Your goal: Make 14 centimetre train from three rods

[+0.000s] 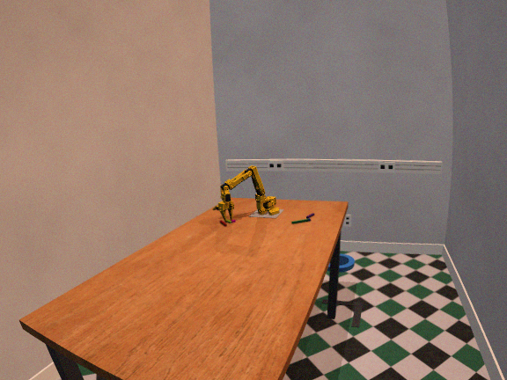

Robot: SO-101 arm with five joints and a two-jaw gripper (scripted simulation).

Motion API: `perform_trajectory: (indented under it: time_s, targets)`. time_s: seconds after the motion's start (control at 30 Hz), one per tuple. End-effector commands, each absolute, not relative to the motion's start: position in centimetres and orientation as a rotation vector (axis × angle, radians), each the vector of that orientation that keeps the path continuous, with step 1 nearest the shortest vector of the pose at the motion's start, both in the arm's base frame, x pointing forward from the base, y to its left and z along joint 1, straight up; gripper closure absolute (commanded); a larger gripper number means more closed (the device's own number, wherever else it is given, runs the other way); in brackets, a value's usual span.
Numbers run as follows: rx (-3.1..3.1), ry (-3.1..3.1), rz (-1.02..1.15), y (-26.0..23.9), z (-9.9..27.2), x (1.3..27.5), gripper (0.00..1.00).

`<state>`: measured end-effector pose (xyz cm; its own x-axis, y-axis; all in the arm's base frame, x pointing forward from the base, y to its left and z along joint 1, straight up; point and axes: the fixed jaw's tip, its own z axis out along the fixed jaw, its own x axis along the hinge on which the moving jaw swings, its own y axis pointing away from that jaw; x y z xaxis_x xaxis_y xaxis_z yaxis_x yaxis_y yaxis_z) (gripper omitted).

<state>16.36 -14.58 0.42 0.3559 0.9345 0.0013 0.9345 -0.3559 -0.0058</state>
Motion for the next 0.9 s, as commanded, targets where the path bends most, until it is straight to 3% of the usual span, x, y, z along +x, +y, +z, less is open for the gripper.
perform_trajectory:
  time_s: [0.0,0.87]
  targets:
    - [-2.575,-1.741,0.012,-14.43,-0.21,15.89,0.82]
    - [-2.575,-1.741,0.012,-14.43,-0.21,15.89,0.95]
